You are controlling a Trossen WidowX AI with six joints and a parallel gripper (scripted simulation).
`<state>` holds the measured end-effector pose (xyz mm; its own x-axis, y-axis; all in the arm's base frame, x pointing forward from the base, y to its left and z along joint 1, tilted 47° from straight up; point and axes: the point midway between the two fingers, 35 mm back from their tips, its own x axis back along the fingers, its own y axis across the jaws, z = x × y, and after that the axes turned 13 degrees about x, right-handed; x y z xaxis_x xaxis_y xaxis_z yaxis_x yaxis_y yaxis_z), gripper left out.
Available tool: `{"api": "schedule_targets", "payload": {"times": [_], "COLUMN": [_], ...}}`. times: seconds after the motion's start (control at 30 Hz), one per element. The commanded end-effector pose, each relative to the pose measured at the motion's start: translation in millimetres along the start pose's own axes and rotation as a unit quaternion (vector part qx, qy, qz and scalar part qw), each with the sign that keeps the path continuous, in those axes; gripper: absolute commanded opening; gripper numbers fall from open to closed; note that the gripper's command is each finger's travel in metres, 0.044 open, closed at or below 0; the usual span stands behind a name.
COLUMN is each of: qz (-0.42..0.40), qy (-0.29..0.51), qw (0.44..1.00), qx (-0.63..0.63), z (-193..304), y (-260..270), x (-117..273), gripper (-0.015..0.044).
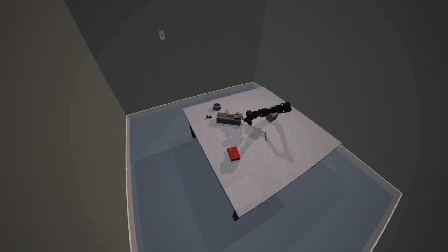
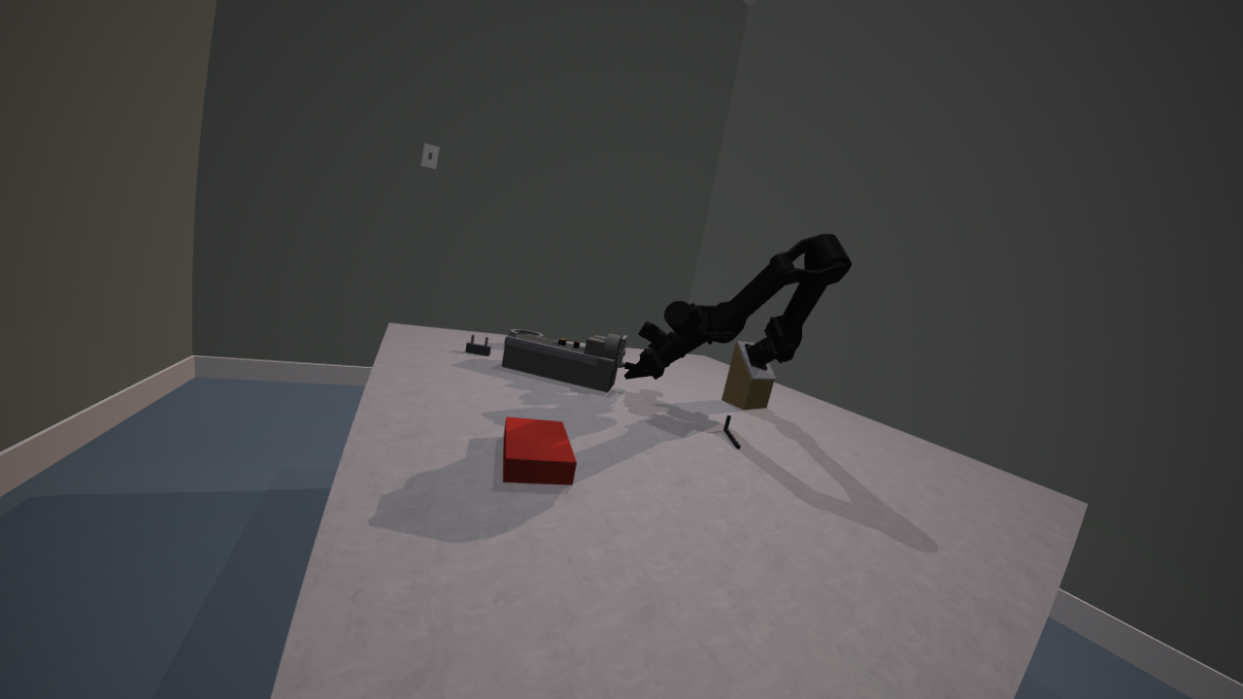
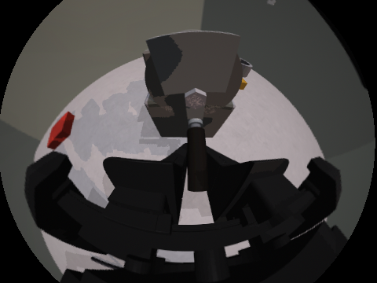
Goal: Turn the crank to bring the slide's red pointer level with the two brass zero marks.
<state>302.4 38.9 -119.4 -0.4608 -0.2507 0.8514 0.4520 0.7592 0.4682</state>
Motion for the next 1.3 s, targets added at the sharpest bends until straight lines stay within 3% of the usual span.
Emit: {"api": "schedule_targets", "payload": {"times": [0.0, 1.27], "qz": [-0.013, -0.013], "qy": [0.001, 0.001], "qw": [1.0, 1.0], "qx": [0.005, 0.005], "z": [-1.3, -2.9], "y": [9.1, 13.6], "x": [-0.7, 0.5], "gripper": [0.0, 0.0]}}
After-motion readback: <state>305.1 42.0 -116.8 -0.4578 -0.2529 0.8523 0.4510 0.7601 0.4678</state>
